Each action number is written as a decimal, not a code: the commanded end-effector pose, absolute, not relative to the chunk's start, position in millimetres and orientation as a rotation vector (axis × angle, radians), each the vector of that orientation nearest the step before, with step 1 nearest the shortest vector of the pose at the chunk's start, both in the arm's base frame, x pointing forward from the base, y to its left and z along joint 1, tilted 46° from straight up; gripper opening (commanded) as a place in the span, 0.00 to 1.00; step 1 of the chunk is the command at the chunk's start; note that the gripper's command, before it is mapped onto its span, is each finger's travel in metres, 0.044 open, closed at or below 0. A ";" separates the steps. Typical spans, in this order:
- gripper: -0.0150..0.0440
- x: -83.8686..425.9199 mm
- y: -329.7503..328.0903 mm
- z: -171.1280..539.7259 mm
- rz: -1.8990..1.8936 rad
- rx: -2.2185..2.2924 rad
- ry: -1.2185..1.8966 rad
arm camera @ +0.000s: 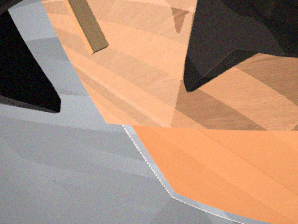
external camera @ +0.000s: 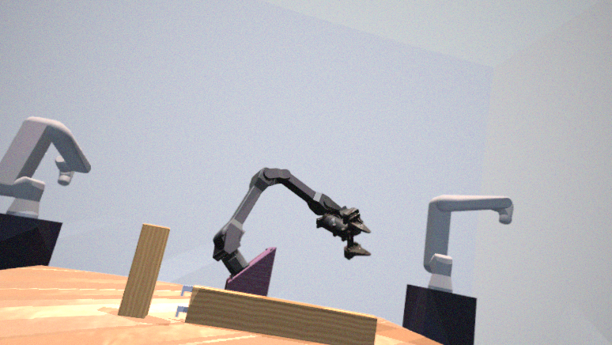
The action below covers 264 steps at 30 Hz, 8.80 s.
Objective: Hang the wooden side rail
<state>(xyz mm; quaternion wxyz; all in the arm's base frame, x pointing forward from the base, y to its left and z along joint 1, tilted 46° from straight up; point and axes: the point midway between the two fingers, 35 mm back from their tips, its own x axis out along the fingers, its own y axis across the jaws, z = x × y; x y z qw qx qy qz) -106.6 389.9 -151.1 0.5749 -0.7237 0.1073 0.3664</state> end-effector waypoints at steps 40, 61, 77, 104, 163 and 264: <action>1.00 296.1 173.1 82.3 -0.642 1.161 0.152; 1.00 274.6 -32.7 127.6 -0.810 2.175 -0.899; 1.00 274.6 -32.7 127.6 -0.810 2.175 -0.899; 1.00 280.0 -27.8 128.4 -1.037 0.674 -0.207; 1.00 350.4 29.8 83.7 -0.229 -1.454 1.309; 0.26 353.0 -27.4 -15.2 0.703 -1.813 1.711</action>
